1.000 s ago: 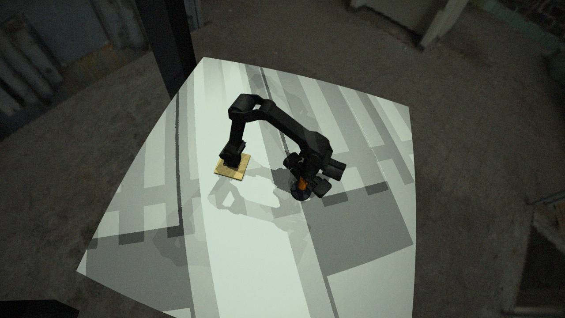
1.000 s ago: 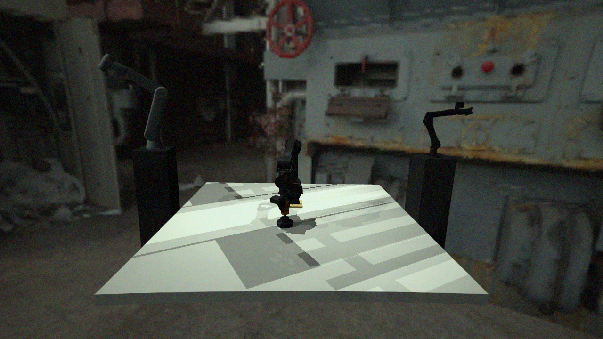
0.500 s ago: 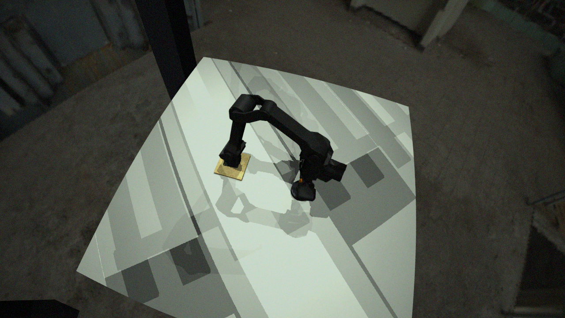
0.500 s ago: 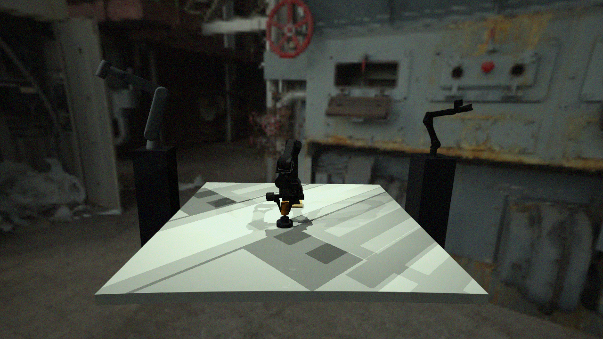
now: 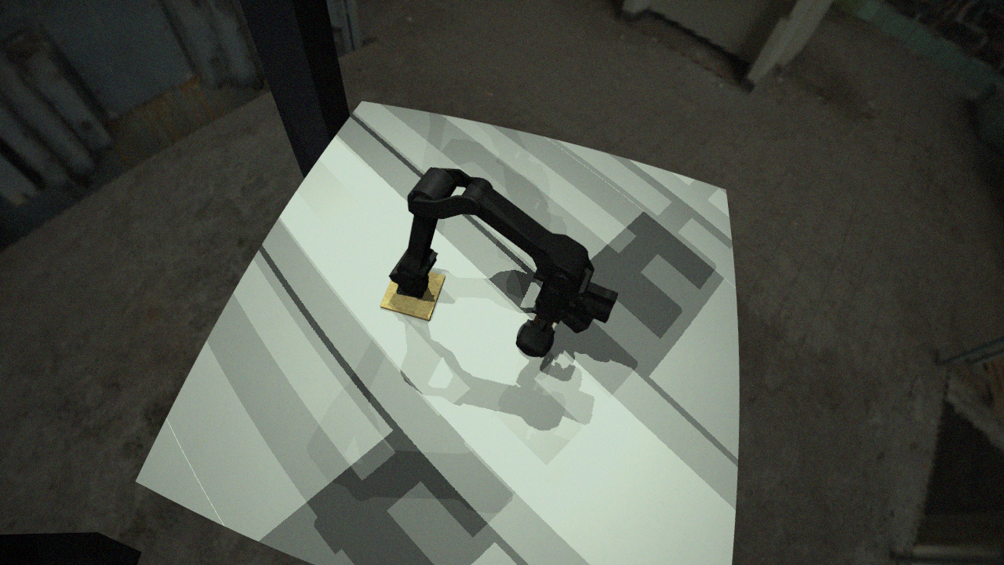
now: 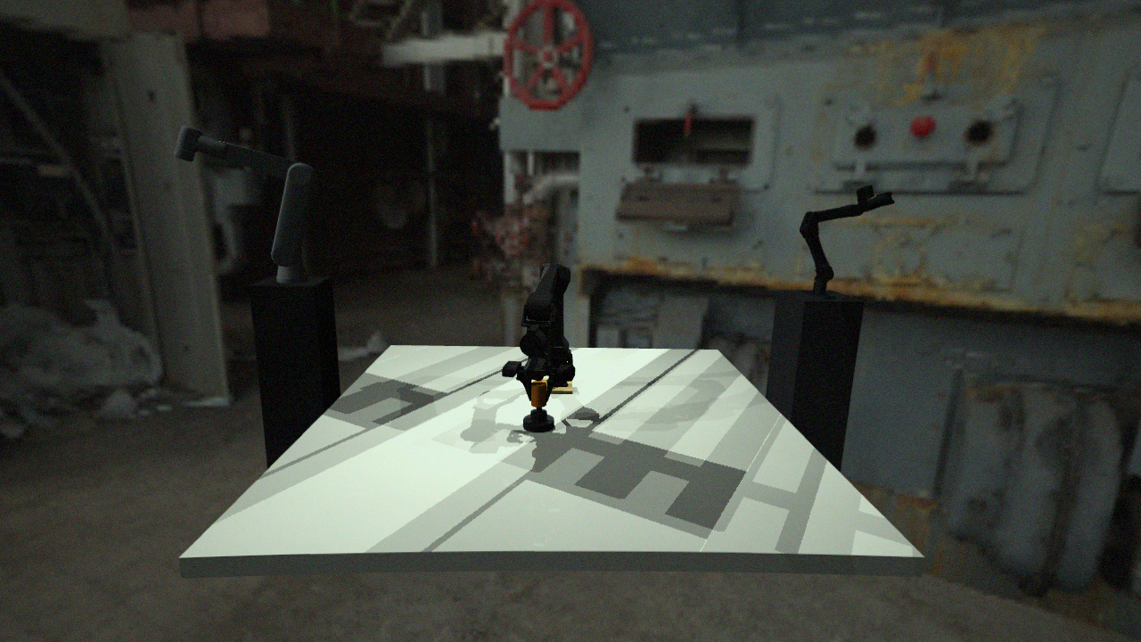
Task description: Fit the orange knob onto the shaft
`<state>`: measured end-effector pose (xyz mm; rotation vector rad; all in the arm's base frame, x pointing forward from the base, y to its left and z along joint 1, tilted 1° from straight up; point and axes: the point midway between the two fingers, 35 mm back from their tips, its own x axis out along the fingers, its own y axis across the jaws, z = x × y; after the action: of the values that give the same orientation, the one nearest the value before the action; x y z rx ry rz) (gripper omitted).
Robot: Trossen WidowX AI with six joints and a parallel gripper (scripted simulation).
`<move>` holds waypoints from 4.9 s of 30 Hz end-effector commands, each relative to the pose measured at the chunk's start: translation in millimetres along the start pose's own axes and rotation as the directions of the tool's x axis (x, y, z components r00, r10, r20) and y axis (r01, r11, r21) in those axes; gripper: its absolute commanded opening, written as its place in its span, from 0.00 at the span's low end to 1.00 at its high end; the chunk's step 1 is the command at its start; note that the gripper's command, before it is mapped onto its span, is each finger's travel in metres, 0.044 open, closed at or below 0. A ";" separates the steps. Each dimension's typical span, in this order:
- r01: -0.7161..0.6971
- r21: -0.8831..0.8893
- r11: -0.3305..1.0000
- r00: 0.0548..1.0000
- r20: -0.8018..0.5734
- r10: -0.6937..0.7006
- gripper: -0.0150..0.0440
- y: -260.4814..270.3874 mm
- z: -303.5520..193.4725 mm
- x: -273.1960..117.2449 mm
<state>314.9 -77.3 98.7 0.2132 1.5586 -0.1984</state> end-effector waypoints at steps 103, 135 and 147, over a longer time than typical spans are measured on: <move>0.002 0.413 0.911 1.000 0.005 -0.004 0.25 -1.0 -3.6 4.0; 0.002 0.382 0.924 1.000 0.005 -0.004 0.25 0.8 -2.3 5.6; 0.001 0.458 0.889 1.000 0.005 -0.004 0.25 1.5 -0.9 10.8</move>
<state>311.8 -76.6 91.5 0.5611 1.4965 -0.5575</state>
